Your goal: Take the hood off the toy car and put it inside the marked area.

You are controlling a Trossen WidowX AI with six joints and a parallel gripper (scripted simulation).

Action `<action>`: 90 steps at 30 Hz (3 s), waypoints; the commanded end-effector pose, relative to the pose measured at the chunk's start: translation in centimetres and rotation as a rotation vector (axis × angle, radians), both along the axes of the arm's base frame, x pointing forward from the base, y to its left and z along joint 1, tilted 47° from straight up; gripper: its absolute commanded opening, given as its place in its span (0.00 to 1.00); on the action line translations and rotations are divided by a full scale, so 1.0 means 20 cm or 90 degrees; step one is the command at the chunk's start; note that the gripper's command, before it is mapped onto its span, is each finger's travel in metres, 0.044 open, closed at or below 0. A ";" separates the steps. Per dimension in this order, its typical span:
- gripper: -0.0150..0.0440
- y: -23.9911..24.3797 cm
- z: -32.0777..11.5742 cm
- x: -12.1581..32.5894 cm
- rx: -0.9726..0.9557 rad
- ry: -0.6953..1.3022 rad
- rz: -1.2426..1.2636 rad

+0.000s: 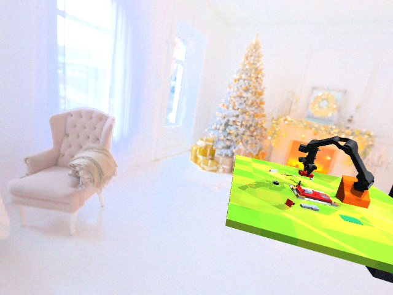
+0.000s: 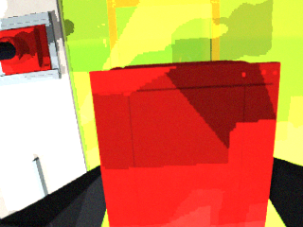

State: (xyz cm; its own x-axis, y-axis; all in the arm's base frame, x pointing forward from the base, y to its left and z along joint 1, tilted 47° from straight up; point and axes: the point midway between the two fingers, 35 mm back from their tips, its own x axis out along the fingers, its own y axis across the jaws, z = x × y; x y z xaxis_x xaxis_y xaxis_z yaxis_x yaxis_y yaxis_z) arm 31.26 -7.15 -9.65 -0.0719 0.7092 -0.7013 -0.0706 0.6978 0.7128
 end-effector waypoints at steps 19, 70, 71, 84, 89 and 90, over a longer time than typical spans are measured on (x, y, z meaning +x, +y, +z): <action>0.25 0.08 -0.08 -0.01 0.002 0.002 -0.001; 0.25 0.23 -0.21 -0.03 0.005 0.002 -0.001; 0.25 0.24 -0.21 -0.03 0.005 0.002 -0.001; 0.25 0.26 -0.24 -0.04 0.005 0.002 -0.001; 0.25 0.27 -0.25 -0.04 0.005 0.002 -0.001; 0.25 0.27 -0.25 -0.04 0.005 0.002 -0.001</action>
State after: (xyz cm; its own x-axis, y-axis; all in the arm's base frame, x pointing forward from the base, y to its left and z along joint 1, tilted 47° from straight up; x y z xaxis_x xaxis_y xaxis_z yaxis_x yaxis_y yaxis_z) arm 30.51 -1.91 -14.47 -0.0744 0.7133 -0.6969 -0.0699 0.6933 0.7172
